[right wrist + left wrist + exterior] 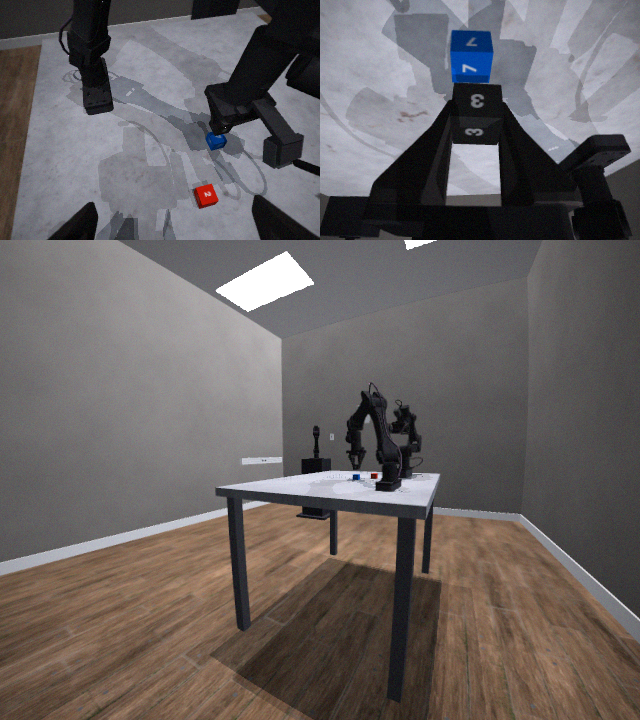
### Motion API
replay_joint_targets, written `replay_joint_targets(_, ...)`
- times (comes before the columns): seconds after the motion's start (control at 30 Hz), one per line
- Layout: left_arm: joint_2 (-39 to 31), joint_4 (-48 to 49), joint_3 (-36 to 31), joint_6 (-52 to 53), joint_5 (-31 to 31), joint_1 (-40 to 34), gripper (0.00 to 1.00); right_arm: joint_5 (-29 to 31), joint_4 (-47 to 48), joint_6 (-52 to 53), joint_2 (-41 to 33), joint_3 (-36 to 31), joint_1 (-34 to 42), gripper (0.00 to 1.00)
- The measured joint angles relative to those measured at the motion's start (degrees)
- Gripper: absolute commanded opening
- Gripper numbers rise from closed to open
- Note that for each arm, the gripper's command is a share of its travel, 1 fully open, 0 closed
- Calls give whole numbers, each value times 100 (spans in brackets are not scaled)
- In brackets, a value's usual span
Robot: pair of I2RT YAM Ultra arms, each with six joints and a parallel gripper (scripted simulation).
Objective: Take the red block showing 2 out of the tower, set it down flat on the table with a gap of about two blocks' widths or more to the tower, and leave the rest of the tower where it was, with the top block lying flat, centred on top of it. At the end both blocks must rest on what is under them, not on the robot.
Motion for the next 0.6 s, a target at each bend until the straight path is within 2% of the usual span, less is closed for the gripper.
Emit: replay_joint_targets(0.6, 133, 330, -149, -4, 0, 0, 27, 92, -13, 52, 0, 0, 70, 100)
